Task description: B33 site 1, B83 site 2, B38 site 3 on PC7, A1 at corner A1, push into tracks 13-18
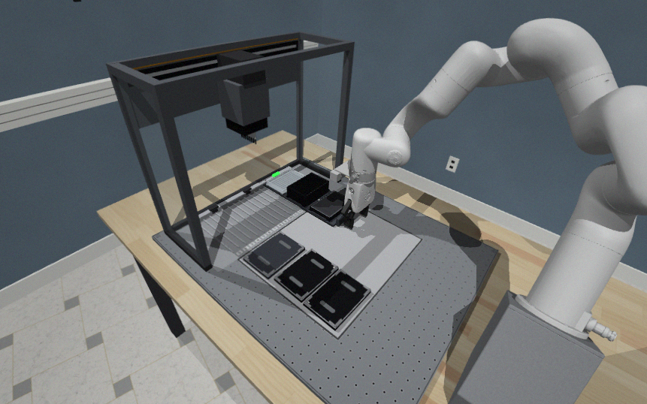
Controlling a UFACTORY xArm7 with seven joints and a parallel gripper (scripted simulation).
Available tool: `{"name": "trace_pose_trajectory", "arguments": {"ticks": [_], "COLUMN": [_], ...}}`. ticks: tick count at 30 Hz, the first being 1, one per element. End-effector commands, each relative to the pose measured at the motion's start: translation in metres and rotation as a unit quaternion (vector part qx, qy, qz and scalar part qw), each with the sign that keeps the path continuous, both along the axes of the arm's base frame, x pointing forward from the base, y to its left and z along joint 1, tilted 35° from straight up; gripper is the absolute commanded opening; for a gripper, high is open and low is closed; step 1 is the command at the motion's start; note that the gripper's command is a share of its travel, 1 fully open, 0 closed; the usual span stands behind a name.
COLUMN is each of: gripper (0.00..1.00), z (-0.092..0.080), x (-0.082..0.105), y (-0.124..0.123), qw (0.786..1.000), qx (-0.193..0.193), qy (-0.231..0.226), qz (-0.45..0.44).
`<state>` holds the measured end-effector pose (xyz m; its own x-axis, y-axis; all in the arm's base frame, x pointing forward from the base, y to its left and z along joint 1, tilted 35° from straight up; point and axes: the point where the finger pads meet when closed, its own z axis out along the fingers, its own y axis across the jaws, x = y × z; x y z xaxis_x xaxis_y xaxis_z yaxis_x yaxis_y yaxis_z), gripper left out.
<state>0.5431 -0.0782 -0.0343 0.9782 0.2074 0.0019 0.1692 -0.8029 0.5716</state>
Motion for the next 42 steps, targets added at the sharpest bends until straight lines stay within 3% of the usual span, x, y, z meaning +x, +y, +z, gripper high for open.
{"name": "trace_pose_trajectory", "arguments": {"ticks": [1, 42], "gripper": [0.82, 0.82], "z": [0.005, 0.055], "x": [0.001, -0.006], "y": [0.004, 0.039], "qw": [1.000, 1.000], "qx": [0.001, 0.001], "qy": [-0.002, -0.002], "qz": [0.002, 0.002]}}
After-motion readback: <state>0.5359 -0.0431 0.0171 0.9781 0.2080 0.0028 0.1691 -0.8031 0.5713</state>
